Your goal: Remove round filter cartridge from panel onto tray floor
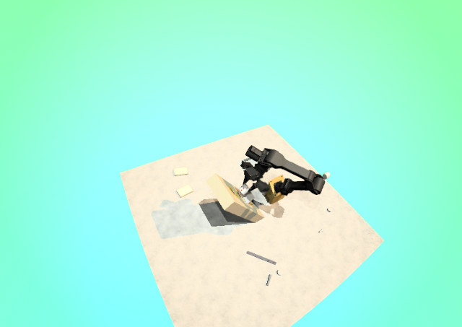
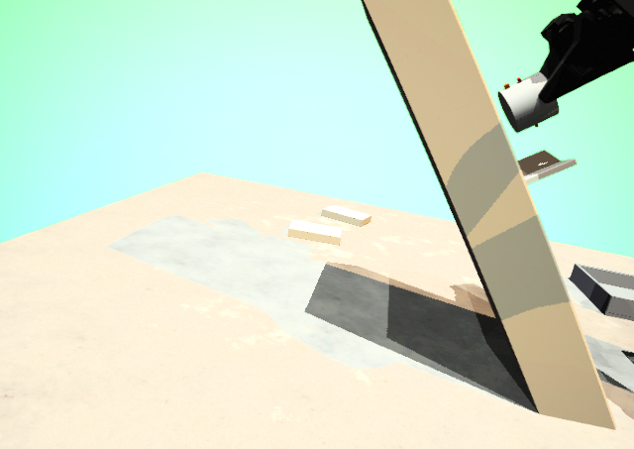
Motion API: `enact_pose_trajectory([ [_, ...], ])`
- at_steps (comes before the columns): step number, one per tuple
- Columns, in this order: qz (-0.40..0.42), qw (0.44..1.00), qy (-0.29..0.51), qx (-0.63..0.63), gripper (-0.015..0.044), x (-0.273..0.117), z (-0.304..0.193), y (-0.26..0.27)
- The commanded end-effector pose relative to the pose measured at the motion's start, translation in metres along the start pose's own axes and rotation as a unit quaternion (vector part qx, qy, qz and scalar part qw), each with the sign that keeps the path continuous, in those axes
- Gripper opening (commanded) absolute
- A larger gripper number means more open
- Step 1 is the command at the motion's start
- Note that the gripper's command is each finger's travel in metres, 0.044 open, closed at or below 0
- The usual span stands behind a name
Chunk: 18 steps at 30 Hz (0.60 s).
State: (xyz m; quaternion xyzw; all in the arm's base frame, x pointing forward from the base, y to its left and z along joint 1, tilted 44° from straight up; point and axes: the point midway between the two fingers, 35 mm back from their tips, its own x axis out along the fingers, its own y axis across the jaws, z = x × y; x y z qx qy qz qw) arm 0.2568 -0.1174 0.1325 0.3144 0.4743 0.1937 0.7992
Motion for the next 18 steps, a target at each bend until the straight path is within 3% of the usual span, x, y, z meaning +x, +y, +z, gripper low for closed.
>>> enact_pose_trajectory([
  [1, -0.004, 1.000, -0.005, 0.004, 0.0000, -0.025, 0.003, -0.002],
  [9, -0.004, 1.000, -0.010, 0.014, 0.0000, -0.062, 0.002, 0.000],
  [18, -0.003, 1.000, -0.006, 0.005, 0.0000, -0.060, 0.005, -0.032],
])
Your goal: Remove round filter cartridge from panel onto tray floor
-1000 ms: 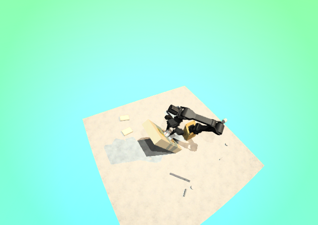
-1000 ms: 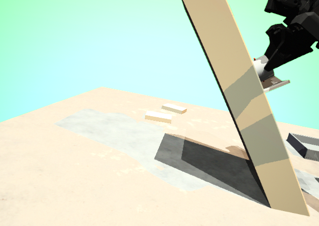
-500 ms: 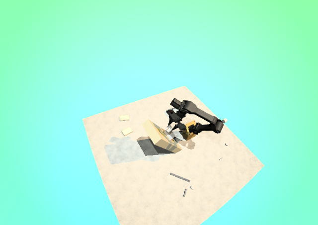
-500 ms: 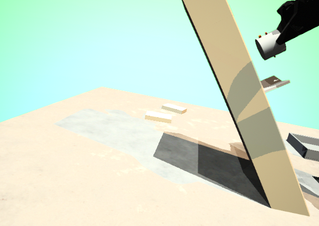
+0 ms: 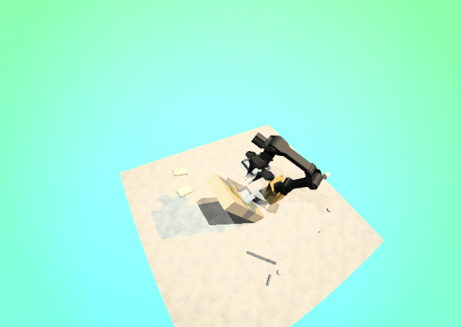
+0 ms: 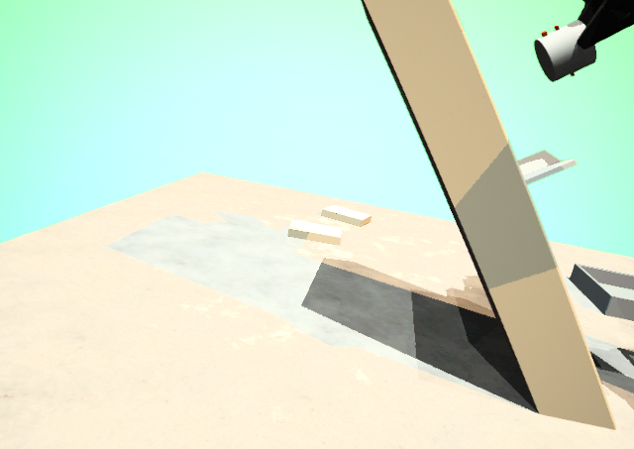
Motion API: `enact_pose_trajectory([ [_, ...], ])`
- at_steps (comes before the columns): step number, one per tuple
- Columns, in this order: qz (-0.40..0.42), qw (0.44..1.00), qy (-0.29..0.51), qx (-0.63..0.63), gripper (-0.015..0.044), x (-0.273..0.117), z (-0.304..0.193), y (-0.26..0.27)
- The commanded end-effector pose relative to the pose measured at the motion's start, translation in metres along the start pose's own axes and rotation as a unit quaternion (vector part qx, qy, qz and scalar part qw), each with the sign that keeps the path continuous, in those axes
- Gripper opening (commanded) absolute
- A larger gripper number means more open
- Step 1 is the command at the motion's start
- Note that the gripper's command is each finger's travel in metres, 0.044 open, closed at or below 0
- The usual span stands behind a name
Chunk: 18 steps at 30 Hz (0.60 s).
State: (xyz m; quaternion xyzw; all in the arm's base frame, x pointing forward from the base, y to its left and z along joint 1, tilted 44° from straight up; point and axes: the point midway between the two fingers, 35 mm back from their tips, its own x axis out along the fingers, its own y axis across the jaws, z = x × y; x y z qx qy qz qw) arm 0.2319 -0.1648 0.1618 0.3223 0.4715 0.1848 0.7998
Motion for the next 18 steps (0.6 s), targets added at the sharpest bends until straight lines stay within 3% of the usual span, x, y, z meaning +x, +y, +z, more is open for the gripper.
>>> enact_pose_trajectory([
  [1, -0.001, 1.000, 0.002, -0.006, 0.0000, 0.000, 0.003, -0.023],
  [13, 0.002, 1.000, 0.008, -0.022, 0.0000, 0.010, 0.002, -0.076],
  [18, -0.029, 0.998, 0.021, 0.045, 0.0000, 0.010, -0.012, -0.086],
])
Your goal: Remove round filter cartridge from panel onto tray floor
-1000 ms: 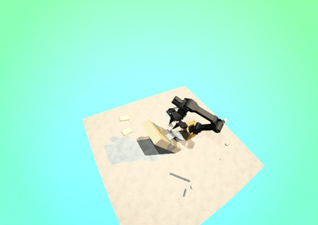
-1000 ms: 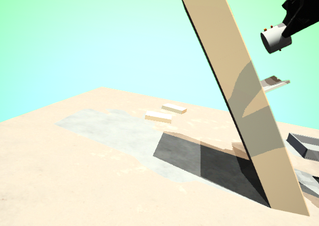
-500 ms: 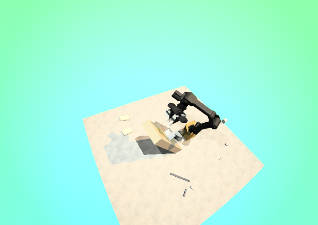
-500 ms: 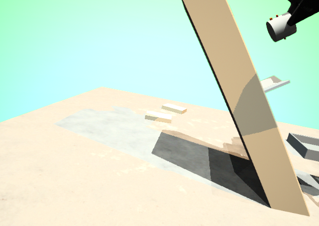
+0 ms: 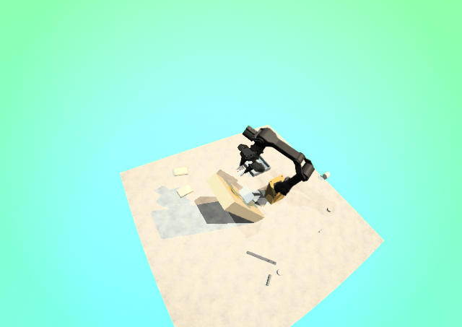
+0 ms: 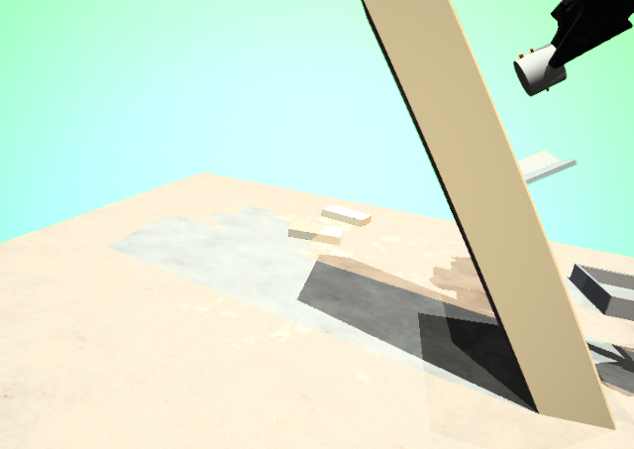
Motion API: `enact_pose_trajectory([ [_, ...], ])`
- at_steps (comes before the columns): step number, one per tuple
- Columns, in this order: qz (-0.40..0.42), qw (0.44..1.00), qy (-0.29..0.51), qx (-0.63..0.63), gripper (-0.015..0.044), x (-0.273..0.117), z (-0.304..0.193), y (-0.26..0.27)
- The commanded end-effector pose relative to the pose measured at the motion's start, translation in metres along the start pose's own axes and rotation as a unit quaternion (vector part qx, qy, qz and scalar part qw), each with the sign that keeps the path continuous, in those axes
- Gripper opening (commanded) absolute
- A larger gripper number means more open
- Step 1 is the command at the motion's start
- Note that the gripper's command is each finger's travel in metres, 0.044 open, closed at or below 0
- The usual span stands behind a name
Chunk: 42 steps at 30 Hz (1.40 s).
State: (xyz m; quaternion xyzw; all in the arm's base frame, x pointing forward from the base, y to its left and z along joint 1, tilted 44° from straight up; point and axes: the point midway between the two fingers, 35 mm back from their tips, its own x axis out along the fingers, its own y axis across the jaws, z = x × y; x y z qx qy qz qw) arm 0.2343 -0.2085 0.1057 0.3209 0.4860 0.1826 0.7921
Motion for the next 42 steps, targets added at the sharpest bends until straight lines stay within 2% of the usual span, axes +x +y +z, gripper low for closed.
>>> enact_pose_trajectory([
  [1, -0.032, 0.998, 0.009, 0.057, 0.0000, 0.000, -0.013, -0.023],
  [12, -0.145, 0.957, 0.021, 0.250, 0.0000, -0.001, -0.060, -0.095],
  [23, -0.257, 0.863, -0.007, 0.436, 0.0000, -0.009, -0.111, -0.157],
  [33, -0.264, 0.854, -0.010, 0.448, 0.0000, -0.009, -0.116, -0.161],
  [42, -0.308, 0.799, -0.013, 0.516, 0.0000, 0.000, -0.184, -0.190],
])
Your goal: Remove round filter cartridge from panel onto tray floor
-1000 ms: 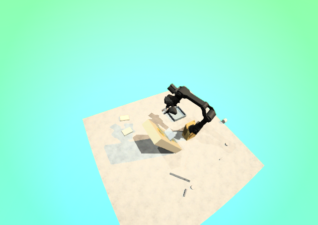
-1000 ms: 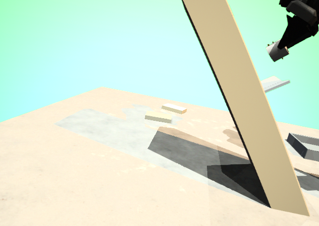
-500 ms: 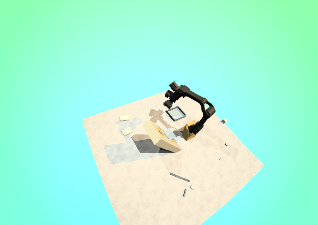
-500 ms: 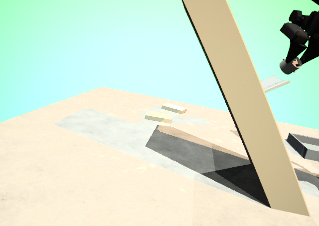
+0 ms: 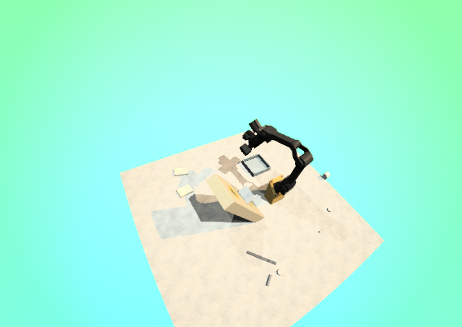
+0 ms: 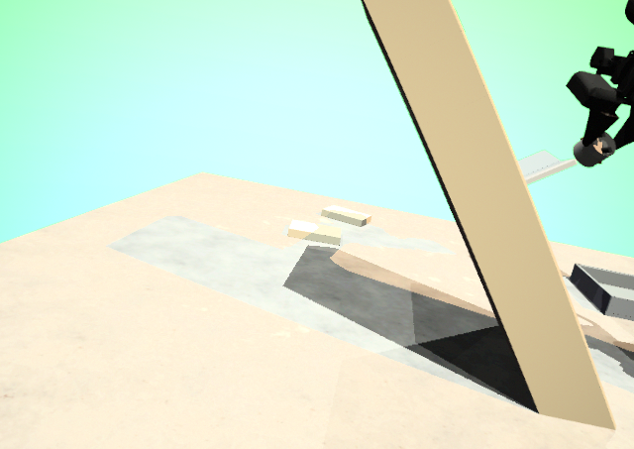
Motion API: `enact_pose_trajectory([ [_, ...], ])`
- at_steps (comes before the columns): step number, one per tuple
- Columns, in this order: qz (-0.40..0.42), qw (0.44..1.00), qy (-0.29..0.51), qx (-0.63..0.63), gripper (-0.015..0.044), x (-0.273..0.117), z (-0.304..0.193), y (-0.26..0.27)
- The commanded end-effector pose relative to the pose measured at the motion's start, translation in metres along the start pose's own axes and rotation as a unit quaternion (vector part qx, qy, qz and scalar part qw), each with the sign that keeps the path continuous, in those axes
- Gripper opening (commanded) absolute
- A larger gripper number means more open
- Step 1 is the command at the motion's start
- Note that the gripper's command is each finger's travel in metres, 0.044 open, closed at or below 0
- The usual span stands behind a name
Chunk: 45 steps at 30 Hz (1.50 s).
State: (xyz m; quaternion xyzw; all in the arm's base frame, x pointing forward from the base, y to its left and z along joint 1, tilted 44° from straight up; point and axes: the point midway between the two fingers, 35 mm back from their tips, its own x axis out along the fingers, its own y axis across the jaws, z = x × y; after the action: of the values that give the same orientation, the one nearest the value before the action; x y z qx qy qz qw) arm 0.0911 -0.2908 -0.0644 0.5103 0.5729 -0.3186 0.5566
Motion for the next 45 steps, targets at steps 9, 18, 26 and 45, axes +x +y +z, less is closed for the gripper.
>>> enact_pose_trajectory([
  [9, -0.076, 0.989, -0.001, 0.130, 0.0000, 0.055, -0.044, -0.082],
  [18, -0.125, 0.969, 0.005, 0.213, 0.0000, 0.084, -0.089, -0.120],
  [26, -0.126, 0.969, 0.005, 0.215, 0.0000, 0.087, -0.091, -0.121],
  [45, -0.126, 0.968, 0.005, 0.215, 0.0000, 0.149, -0.128, -0.121],
])
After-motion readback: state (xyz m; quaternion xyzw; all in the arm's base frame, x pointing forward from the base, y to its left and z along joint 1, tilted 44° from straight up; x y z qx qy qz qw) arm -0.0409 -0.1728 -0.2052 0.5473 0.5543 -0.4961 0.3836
